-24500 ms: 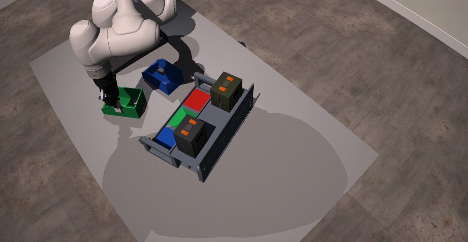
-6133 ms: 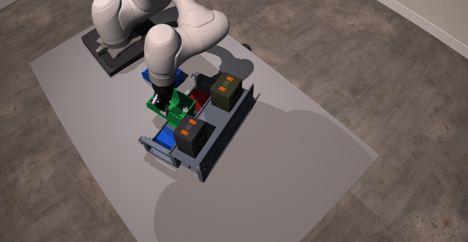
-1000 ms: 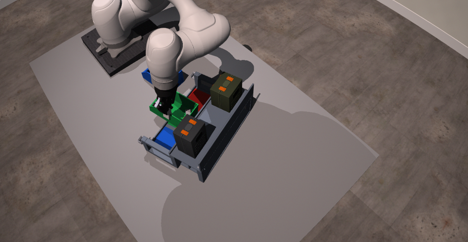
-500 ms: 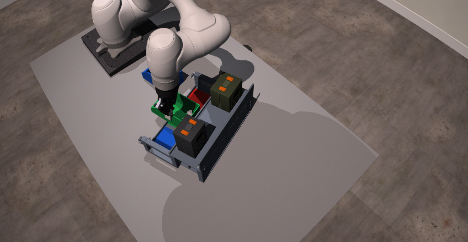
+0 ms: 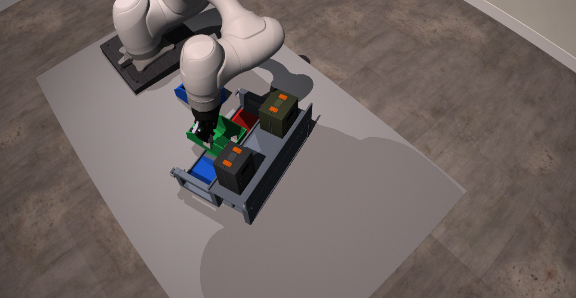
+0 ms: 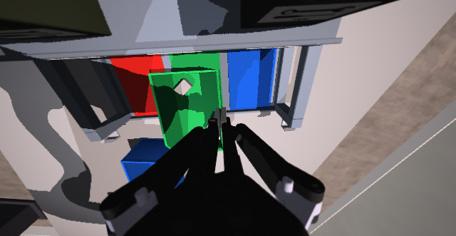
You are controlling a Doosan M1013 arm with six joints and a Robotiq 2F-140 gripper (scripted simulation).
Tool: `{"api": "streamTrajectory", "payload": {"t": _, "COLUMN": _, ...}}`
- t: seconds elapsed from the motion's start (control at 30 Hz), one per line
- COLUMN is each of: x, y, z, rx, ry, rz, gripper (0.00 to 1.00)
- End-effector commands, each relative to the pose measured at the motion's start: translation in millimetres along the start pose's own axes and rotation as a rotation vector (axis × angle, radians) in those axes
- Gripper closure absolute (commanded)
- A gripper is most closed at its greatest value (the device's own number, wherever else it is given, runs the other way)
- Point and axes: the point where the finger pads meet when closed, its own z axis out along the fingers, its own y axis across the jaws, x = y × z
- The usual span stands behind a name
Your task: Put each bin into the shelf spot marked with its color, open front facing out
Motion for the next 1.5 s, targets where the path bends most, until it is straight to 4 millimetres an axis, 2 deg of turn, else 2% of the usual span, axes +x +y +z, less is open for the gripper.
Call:
{"api": "streamTrajectory", "payload": {"t": 0.0, "x": 0.0, "y": 0.0, "z": -0.1, "rx": 0.0, "ry": 0.0, "rz": 0.0, "gripper": 0.9}}
{"api": "streamTrajectory", "payload": {"t": 0.77, "x": 1.0, "y": 0.0, "z": -0.2, "rx": 0.0, "ry": 0.002, "rz": 0.0, "gripper": 0.9}}
{"api": "streamTrajectory", "payload": {"t": 1.47, "x": 10.3, "y": 0.0, "z": -0.7, "rx": 0.0, "ry": 0.015, "rz": 0.0, "gripper": 0.9}}
